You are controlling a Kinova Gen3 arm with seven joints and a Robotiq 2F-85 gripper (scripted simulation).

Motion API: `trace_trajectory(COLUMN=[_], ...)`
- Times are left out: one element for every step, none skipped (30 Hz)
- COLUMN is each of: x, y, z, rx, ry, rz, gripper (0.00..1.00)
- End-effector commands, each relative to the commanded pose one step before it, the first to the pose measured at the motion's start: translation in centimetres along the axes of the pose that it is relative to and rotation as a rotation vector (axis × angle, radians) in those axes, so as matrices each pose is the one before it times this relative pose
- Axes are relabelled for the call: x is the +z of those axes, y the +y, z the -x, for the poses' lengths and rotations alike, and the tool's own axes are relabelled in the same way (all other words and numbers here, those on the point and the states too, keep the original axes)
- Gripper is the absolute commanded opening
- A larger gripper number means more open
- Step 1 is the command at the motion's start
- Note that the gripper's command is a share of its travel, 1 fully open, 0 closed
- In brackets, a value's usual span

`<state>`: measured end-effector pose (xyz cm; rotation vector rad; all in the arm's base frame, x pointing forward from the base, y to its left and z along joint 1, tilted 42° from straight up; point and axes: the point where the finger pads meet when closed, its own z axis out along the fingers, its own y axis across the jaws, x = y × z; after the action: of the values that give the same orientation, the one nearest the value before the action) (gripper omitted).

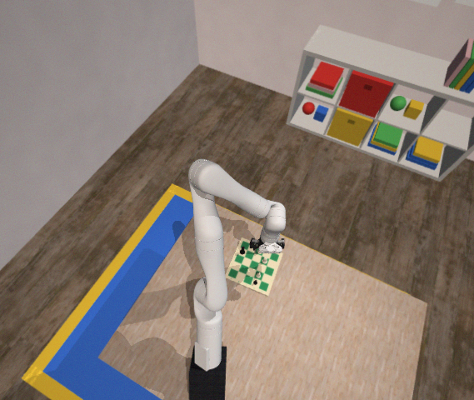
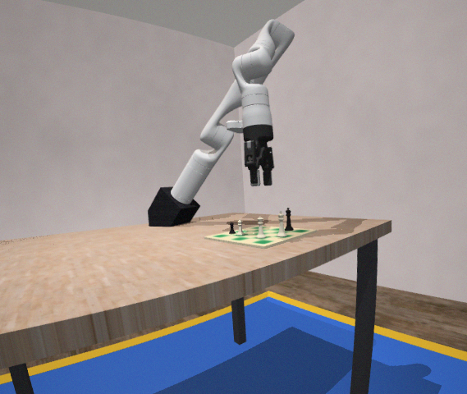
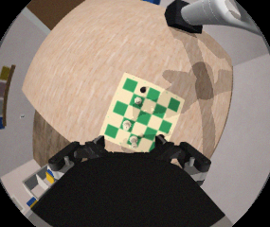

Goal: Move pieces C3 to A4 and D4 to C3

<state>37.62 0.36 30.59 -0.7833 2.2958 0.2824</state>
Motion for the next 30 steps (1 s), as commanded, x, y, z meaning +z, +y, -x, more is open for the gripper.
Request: trace_trajectory(x=[0.267, -0.007, -0.003, 0.000, 0.000, 0.000, 0.000, 0.000, 0.000, 0.000, 0.000, 0.000, 0.000, 0.000, 0.000, 0.000, 0.000, 0.000, 0.000, 0.000, 0.000, 0.000, 0.000, 0.000, 0.000, 0.000, 0.000, 0.000, 0.000, 0.000], y=[-0.941, -0.080, -0.032, 0.000, 0.000, -0.005, 0.000, 0.000, 0.000, 0.000, 0.000, 0.000, 0.000, 0.000, 0.000, 0.000, 0.000, 0.000, 0.000, 0.000, 0.000, 0.000, 0.000, 0.000, 0.000, 0.000, 0.000, 0.000, 0.000, 0.000], z=[-0.845, -0.027, -0.010, 0.000, 0.000, -0.002, 0.000, 0.000, 0.000, 0.000, 0.000, 0.000, 0.000, 0.000, 0.000, 0.000, 0.000, 0.000, 0.000, 0.000, 0.000, 0.000, 0.000, 0.000, 0.000, 0.000, 0.000, 0.000, 0.000, 0.000], rx=[0.06142, 0.00792, 0.00313, 0.00000, 0.00000, 0.00048, 0.00000, 0.00000, 0.00000, 0.00000, 0.00000, 0.00000, 0.00000, 0.00000, 0.00000, 0.00000, 0.00000, 0.00000, 0.00000, 0.00000, 0.00000, 0.00000, 0.00000, 0.00000, 0.00000, 0.00000, 0.00000, 0.00000, 0.00000, 0.00000], ry=[0.00950, -0.00053, -0.00021, 0.00000, 0.00000, -0.00003, 0.00000, 0.00000, 0.00000, 0.00000, 0.00000, 0.00000, 0.00000, 0.00000, 0.00000, 0.00000, 0.00000, 0.00000, 0.00000, 0.00000, 0.00000, 0.00000, 0.00000, 0.00000, 0.00000, 0.00000, 0.00000, 0.00000, 0.00000, 0.00000], rz=[-0.00201, -0.00051, -0.00020, 0.00000, 0.00000, -0.00003, 0.00000, 0.00000, 0.00000, 0.00000, 0.00000, 0.00000, 0.00000, 0.00000, 0.00000, 0.00000, 0.00000, 0.00000, 0.00000, 0.00000, 0.00000, 0.00000, 0.00000, 0.00000, 0.00000, 0.00000, 0.00000, 0.00000, 0.00000, 0.00000], gripper=[1.00, 1.00, 1.00, 1.00, 1.00, 1.00, 0.41, 0.41, 0.41, 0.41, 0.41, 0.41, 0.41, 0.41, 0.41, 0.41, 0.41, 0.41, 0.41, 0.41, 0.41, 0.41, 0.41, 0.41, 0.41, 0.41, 0.41, 0.41, 0.41, 0.41])
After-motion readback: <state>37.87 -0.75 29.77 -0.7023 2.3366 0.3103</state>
